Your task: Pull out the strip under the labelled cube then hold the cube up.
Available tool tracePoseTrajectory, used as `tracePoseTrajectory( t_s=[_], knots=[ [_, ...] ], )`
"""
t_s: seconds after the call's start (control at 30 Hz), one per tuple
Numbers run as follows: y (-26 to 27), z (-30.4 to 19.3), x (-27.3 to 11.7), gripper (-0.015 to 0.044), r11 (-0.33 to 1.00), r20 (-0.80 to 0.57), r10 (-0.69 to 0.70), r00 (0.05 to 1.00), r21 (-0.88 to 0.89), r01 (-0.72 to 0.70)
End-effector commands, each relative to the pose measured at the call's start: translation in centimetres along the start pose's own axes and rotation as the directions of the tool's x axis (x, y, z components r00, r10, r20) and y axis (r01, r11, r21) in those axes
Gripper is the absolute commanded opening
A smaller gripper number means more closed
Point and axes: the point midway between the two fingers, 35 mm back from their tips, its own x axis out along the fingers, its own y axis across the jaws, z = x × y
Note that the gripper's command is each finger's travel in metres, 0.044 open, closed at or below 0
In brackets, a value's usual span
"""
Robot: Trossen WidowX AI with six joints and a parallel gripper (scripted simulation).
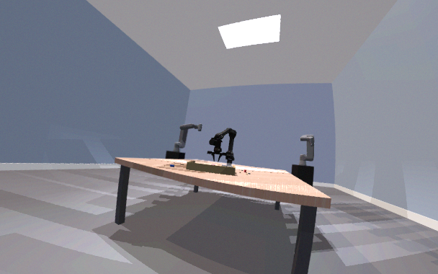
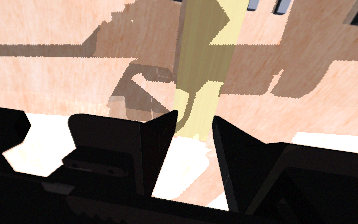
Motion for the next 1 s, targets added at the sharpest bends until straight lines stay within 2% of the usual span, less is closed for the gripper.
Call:
tracePoseTrajectory(
  t_s=[0.0, 0.23, 0.97],
  knots=[
    [-0.1, 1.5, -0.2, 0.0263, 1.0, 0.0, 0.0, 1.0, -0.007, 0.0],
    [-0.3, 4.2, -0.5, 0.044, 1.0, 0.003, 0.0, 1.0, -0.007, 0.0],
    [-1.1, 12.6, -1.6, 0.044, 1.0, 0.009, -0.001, 1.0, -0.007, 0.001]
  ],
)
